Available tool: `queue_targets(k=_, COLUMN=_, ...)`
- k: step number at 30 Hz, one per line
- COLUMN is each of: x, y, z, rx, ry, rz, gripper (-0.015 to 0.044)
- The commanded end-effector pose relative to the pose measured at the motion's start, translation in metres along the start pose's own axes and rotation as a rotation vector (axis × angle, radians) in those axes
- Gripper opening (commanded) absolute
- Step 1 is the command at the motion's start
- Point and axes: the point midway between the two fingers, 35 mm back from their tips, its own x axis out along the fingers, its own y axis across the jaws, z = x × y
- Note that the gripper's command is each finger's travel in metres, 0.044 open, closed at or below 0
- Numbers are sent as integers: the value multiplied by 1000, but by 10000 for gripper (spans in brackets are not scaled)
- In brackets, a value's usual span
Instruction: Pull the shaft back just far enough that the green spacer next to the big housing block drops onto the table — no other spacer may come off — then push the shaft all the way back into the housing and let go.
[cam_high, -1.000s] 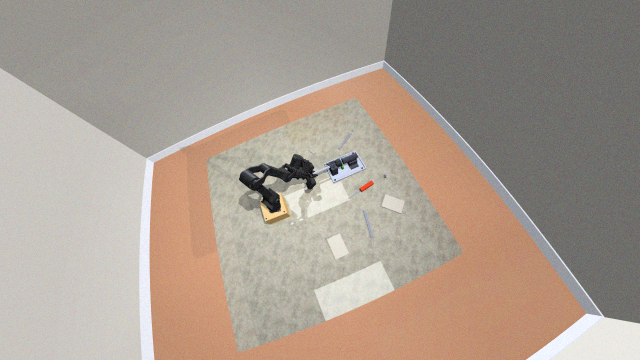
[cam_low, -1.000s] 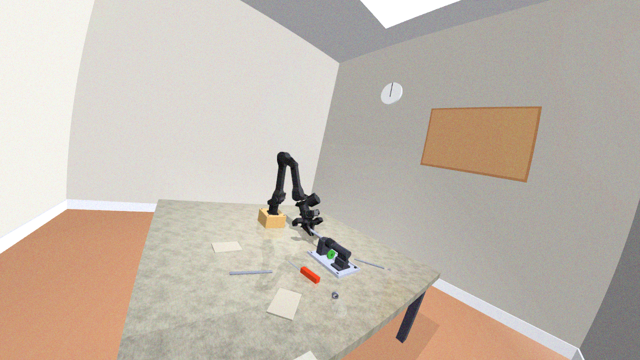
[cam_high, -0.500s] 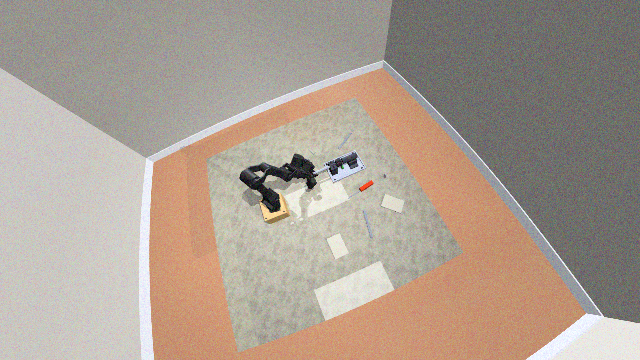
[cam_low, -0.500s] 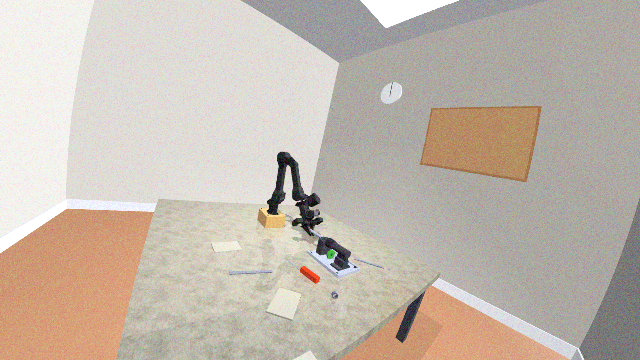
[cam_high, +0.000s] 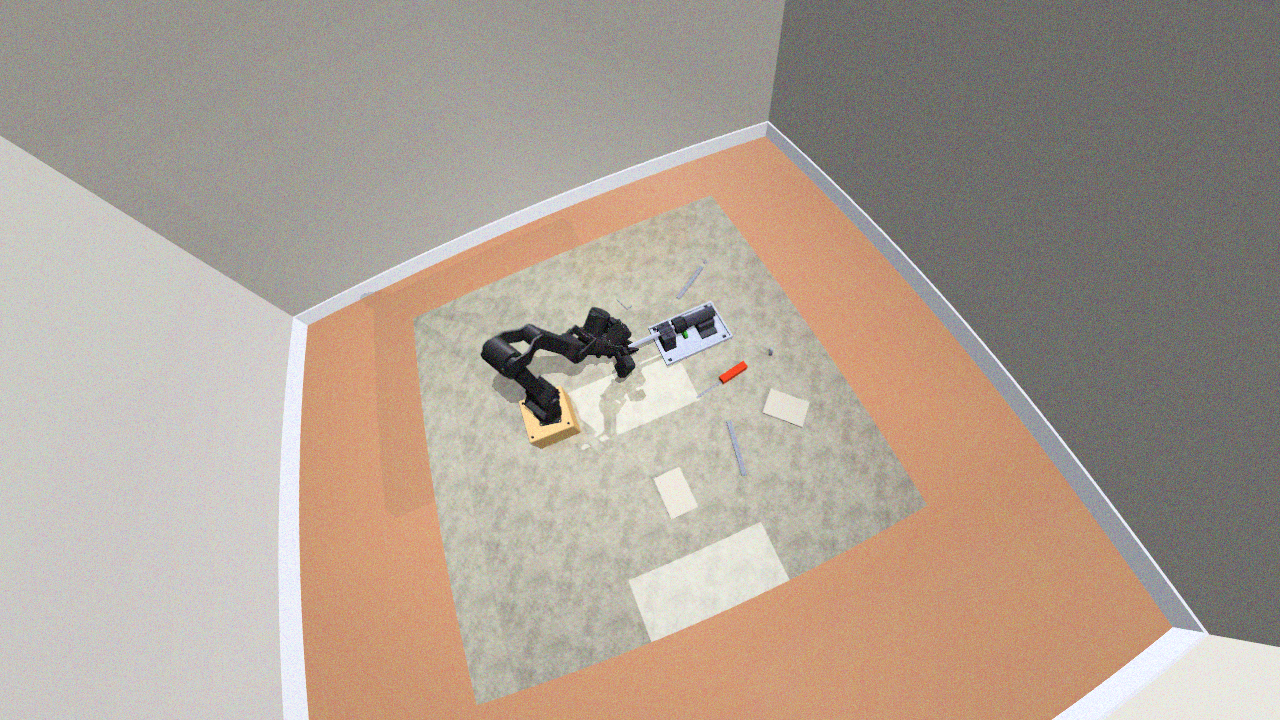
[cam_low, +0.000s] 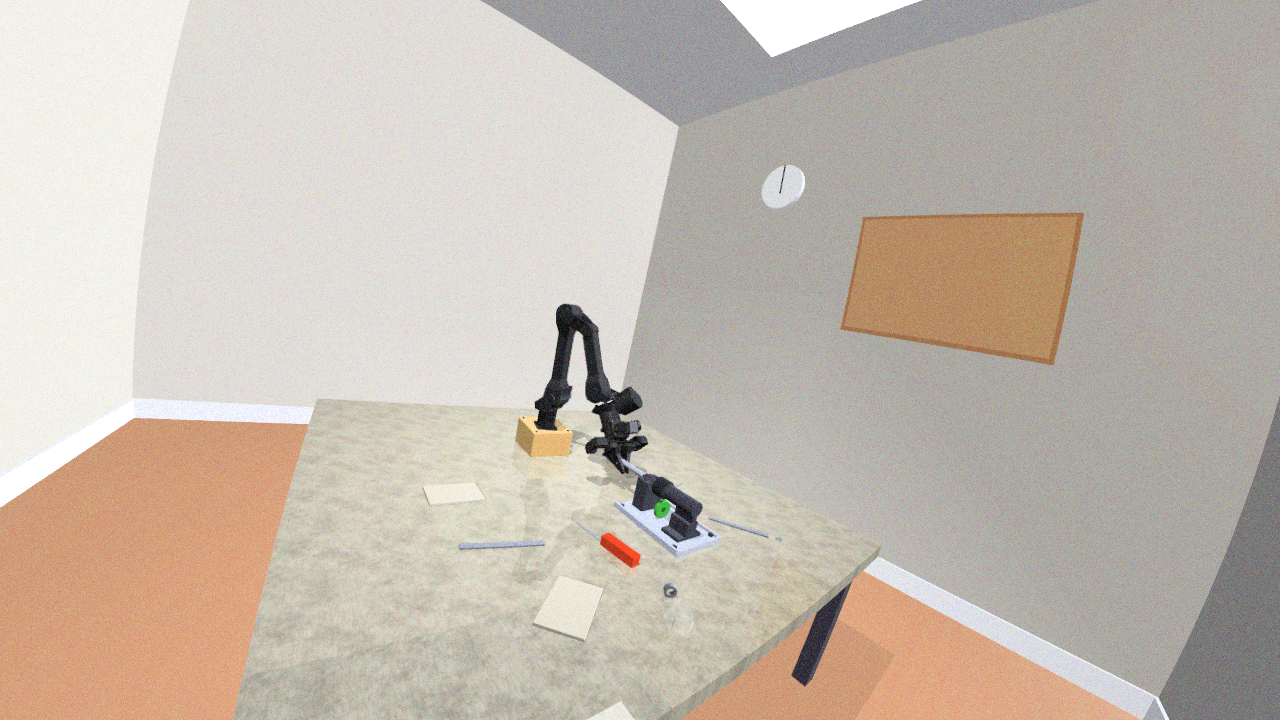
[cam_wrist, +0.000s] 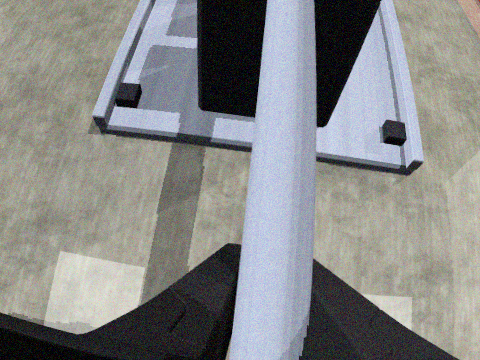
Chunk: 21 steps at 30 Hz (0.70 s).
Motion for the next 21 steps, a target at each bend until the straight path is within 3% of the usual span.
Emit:
queue_targets(k=1, x=2, y=1, z=5, rx=2, ry=-9, rz=1, gripper=0)
queue_targets(k=21, x=6, y=1, z=10, rx=2, ry=-10, rz=1, gripper=0)
